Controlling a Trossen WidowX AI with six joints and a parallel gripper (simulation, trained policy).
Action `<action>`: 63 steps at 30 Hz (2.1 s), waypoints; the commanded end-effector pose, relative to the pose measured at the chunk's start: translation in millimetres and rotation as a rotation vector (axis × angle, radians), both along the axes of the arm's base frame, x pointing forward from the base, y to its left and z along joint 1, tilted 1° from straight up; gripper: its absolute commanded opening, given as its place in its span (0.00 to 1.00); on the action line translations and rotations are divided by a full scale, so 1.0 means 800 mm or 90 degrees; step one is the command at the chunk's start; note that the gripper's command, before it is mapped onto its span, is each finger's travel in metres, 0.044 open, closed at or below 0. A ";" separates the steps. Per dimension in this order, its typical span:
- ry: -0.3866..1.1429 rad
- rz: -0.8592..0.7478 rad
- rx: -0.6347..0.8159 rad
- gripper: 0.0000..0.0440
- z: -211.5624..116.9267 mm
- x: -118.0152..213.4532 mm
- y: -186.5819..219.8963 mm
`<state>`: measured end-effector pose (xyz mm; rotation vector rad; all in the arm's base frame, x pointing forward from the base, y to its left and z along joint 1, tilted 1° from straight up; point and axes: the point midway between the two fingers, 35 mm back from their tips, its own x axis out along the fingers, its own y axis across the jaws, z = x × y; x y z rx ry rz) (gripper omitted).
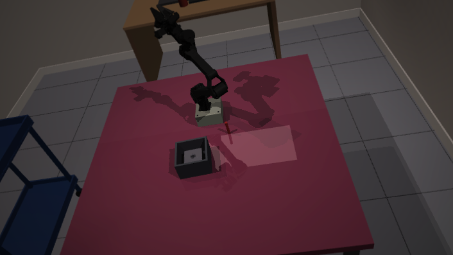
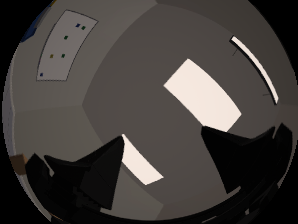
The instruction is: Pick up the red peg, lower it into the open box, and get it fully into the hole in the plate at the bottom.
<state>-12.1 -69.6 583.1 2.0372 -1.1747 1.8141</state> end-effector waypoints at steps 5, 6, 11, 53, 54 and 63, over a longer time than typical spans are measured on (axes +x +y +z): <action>-0.060 0.079 0.019 1.00 -0.005 -0.011 -0.014; -0.073 0.095 0.025 1.00 -0.007 -0.013 -0.018; -0.143 0.175 0.055 1.00 -0.017 -0.023 -0.037; -0.751 0.677 0.498 1.00 -0.194 0.049 -0.209; -0.766 0.683 0.513 1.00 -0.200 0.054 -0.211; -0.897 0.722 0.656 1.00 -0.253 0.106 -0.215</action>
